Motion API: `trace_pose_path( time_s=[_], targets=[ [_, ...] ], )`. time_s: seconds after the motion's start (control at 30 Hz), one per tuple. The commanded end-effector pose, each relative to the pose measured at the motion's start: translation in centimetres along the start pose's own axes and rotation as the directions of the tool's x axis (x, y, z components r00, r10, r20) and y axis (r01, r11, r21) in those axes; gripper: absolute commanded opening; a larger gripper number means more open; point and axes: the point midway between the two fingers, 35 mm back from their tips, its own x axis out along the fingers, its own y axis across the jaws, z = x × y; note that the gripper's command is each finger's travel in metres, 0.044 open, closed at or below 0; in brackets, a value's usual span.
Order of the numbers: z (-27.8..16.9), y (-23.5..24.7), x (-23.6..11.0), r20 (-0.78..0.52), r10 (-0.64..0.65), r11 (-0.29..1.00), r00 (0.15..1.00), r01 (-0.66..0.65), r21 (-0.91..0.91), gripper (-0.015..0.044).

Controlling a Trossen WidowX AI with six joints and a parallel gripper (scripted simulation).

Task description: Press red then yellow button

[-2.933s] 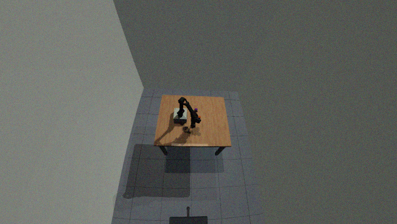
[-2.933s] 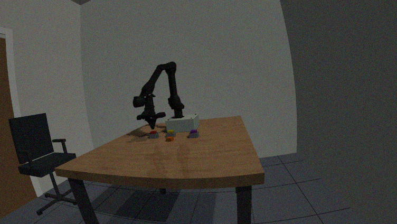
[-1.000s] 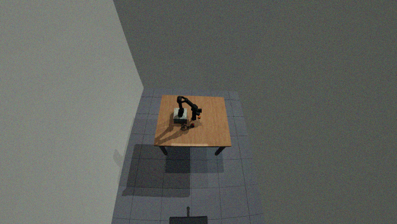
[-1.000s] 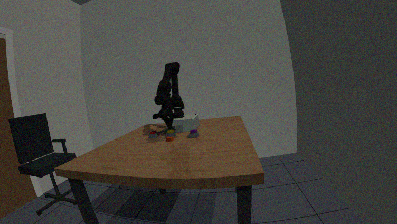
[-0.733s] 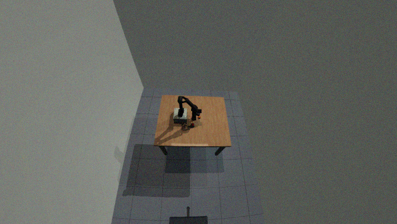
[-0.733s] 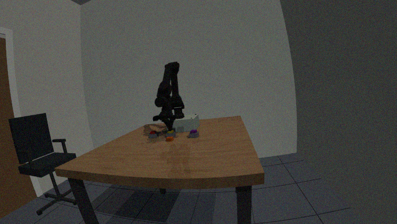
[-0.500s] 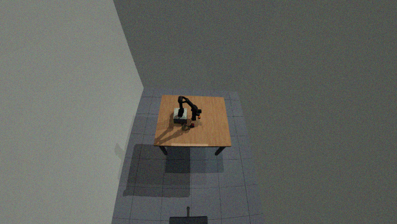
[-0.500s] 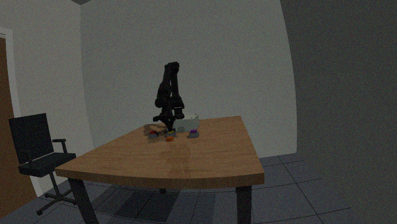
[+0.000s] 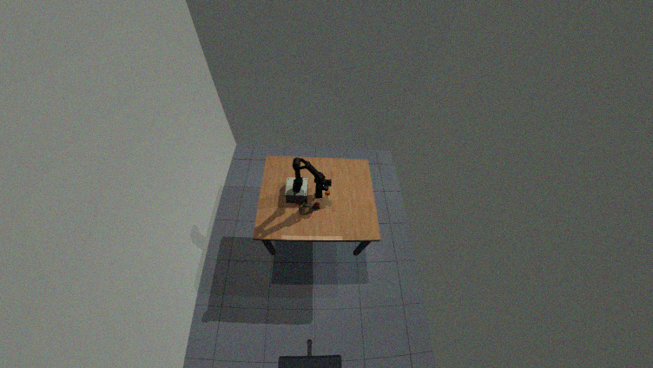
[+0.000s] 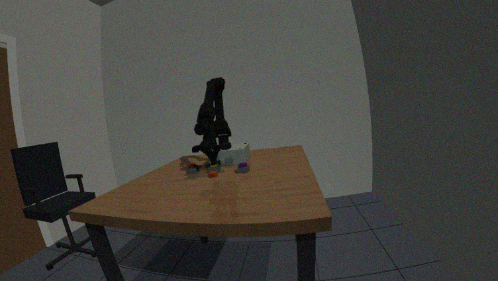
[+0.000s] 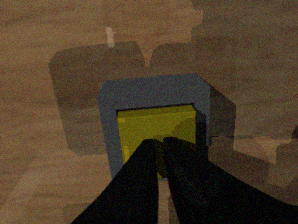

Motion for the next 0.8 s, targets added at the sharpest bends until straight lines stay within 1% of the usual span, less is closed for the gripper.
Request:
trace_pose_path(
  time_s=[0.0,0.07,0.17,0.3,0.47,0.63,0.67,0.77],
  targets=[
    [0.1,0.0,-2.1,0.000,-0.001,1.000,1.000,0.001,0.003,0.0020],
    [-0.1,0.0,-3.1,-0.002,-0.001,1.000,1.000,0.001,0.004,0.0020],
    [-0.1,0.0,-3.1,-0.002,-0.001,1.000,1.000,0.001,0.004,0.0020],
    [1.0,1.3,-3.7,0.002,0.000,1.000,1.000,0.000,-0.029,0.0125],
    [3.2,5.4,-5.1,0.008,0.006,0.996,1.000,-0.005,-0.088,0.0256],
    [4.7,10.3,-6.7,0.006,0.010,0.998,1.000,-0.010,-0.060,0.0387],
    [4.8,11.5,-7.1,0.006,0.011,0.999,1.000,-0.011,-0.053,0.0400],
    [4.9,15.0,-8.1,0.004,0.014,0.999,1.000,-0.014,-0.031,0.0400]
  ],
)
